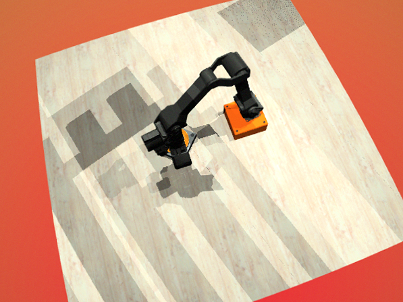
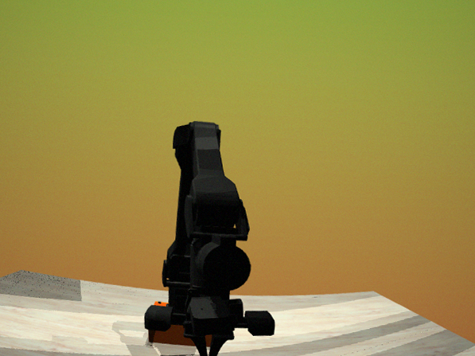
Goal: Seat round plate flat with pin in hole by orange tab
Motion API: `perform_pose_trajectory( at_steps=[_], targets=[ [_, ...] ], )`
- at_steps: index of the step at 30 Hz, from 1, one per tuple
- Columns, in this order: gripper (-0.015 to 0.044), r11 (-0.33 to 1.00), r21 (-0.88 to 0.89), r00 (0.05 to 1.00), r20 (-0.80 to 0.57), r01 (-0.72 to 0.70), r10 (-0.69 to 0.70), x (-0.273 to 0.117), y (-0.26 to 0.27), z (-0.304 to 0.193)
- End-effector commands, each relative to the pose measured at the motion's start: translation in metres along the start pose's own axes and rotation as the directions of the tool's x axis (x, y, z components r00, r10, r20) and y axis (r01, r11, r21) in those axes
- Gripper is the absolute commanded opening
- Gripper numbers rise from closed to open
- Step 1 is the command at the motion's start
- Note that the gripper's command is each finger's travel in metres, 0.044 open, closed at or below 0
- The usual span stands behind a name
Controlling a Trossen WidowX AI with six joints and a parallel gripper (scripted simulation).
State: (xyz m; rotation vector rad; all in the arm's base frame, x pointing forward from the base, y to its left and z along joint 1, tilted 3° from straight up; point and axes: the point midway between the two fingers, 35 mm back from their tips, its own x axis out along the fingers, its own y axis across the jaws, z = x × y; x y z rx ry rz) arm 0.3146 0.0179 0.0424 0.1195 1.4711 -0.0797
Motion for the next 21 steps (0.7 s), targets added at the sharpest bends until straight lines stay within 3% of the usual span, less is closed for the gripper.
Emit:
perform_pose_trajectory(
  at_steps=[1,21],
  targets=[
    [0.0000,1.000,0.006,1.000,-0.017,0.000,0.000,0.003,-0.001,-0.008],
    [0.0000,1.000,0.006,1.000,-0.018,0.000,0.000,0.003,-0.003,-0.019]
  ],
)
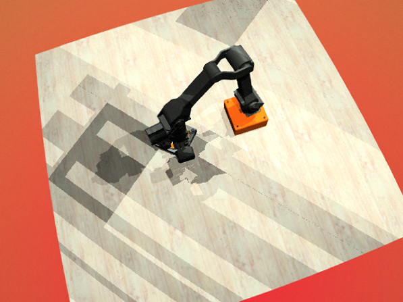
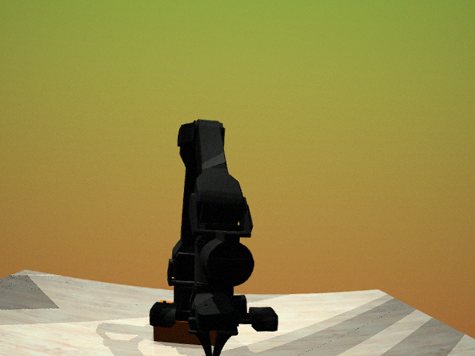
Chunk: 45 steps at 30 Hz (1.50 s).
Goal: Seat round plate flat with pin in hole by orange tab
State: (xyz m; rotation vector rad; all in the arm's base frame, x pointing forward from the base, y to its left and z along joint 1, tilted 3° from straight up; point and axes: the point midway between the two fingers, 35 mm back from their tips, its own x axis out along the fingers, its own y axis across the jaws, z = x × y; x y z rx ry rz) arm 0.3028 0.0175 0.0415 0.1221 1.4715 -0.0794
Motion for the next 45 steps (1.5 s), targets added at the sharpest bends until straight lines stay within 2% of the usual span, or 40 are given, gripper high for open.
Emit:
perform_pose_trajectory(
  at_steps=[1,45],
  targets=[
    [0.0000,1.000,0.004,1.000,-0.018,0.002,-0.002,0.003,-0.002,-0.008],
    [0.0000,1.000,0.004,1.000,-0.020,0.005,-0.004,0.001,-0.031,-0.038]
  ],
)
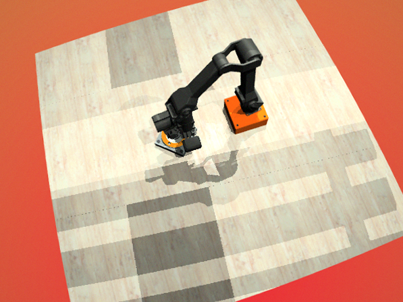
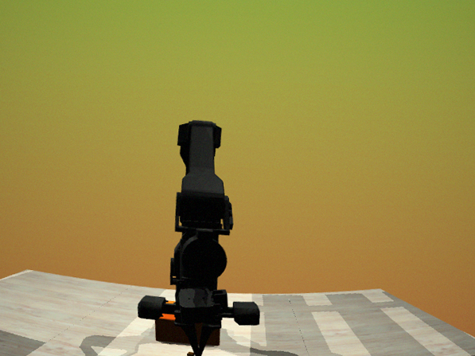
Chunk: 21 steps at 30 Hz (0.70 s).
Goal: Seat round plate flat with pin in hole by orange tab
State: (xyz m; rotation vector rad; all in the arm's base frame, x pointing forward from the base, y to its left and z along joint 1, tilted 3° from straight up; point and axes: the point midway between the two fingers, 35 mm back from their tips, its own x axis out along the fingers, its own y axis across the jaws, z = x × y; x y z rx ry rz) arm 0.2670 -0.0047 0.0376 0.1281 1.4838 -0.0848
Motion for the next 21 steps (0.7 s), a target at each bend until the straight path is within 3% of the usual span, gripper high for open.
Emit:
perform_pose_trajectory(
  at_steps=[1,21],
  targets=[
    [0.0000,1.000,-0.003,1.000,-0.007,0.004,-0.004,0.001,-0.006,-0.005],
    [0.0000,1.000,-0.003,1.000,-0.008,0.006,-0.006,-0.001,-0.030,-0.007]
  ],
)
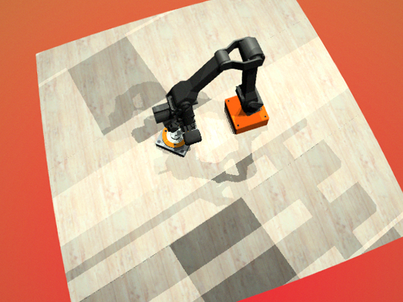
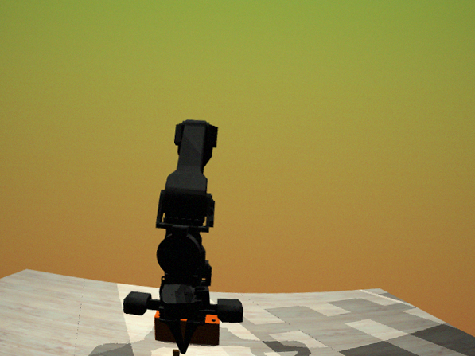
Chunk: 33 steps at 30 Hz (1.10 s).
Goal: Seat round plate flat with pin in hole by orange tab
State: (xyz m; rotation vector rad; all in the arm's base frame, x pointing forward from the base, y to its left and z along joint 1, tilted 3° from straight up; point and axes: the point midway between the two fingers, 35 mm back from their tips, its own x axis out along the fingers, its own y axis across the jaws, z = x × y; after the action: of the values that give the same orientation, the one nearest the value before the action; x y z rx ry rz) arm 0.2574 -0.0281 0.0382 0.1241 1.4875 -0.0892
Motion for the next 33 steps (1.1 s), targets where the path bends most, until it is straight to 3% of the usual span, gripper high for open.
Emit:
perform_pose_trajectory(
  at_steps=[1,27,33],
  targets=[
    [0.0000,1.000,-0.003,1.000,-0.004,0.001,-0.001,0.000,-0.007,-0.001],
    [0.0000,1.000,-0.003,1.000,-0.003,0.003,-0.003,0.001,-0.028,0.011],
    [0.0000,1.000,-0.003,1.000,-0.003,0.003,-0.003,-0.027,-0.027,0.009]
  ],
)
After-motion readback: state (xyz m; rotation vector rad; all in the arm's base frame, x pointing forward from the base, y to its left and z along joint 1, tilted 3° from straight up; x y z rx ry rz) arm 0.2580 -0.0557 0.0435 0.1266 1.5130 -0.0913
